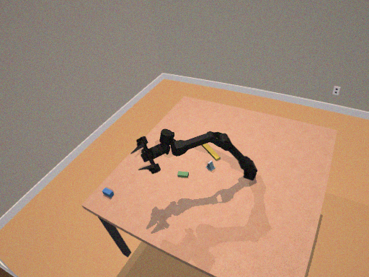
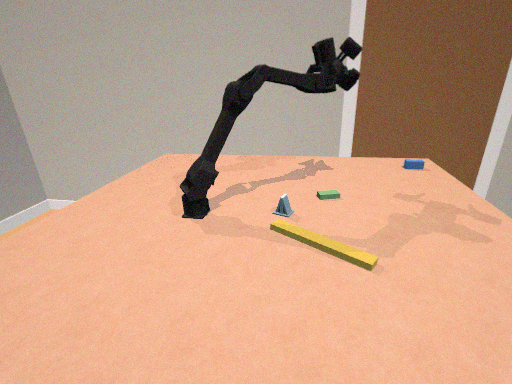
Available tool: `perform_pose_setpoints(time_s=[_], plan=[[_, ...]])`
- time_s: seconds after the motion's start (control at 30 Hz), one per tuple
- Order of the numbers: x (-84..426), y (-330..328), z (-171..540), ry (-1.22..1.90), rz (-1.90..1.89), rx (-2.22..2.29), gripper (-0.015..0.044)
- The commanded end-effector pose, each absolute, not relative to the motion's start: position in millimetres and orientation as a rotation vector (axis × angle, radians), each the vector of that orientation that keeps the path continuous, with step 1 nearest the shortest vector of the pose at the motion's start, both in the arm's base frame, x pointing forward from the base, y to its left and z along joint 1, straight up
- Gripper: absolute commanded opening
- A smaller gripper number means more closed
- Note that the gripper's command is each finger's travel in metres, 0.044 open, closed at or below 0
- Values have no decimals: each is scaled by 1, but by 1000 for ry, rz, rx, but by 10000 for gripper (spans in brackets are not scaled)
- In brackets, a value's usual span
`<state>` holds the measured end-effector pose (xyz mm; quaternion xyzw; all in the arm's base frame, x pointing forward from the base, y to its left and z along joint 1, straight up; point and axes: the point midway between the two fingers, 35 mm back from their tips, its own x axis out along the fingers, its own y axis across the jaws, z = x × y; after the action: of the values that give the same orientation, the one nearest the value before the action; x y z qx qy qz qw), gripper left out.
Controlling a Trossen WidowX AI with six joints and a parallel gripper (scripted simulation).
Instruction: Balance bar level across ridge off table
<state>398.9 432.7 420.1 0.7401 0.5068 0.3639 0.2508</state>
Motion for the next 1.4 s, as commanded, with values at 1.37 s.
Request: perform_pose_setpoints(time_s=[1.37], plan=[[553, 121, 219, 830, -55, 1255, 315]])
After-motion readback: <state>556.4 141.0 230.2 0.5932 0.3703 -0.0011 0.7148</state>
